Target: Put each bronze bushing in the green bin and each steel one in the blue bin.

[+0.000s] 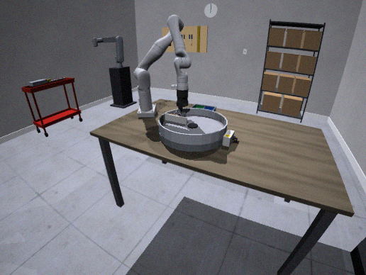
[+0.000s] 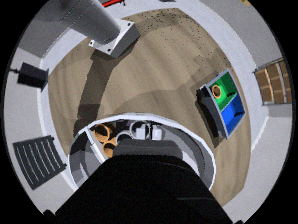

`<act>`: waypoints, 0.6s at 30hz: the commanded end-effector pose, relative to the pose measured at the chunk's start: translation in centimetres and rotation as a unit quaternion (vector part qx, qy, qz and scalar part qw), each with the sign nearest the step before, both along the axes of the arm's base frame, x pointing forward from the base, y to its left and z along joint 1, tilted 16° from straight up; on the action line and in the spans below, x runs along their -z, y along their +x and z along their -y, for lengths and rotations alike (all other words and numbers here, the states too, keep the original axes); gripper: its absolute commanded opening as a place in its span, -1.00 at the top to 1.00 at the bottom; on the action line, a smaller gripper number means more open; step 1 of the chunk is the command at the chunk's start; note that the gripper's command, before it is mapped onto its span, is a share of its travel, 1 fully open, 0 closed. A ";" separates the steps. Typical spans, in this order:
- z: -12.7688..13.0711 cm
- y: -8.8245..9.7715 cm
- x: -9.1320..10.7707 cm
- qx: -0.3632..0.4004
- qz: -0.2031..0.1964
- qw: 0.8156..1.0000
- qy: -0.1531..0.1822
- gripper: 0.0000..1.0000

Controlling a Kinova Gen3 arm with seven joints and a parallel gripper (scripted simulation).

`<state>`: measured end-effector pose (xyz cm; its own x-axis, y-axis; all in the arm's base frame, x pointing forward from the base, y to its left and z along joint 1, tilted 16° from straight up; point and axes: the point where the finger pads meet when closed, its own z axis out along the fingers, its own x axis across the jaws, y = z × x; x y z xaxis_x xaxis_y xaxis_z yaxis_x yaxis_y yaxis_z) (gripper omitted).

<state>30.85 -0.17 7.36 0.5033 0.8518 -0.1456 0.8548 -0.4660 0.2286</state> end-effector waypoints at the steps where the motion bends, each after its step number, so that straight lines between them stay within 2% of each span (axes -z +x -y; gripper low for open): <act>1: -0.1 0.0 -0.1 -0.001 0.001 1.000 0.000 1.00; 18: -0.2 0.0 -0.6 0.000 0.000 1.000 -0.001 1.00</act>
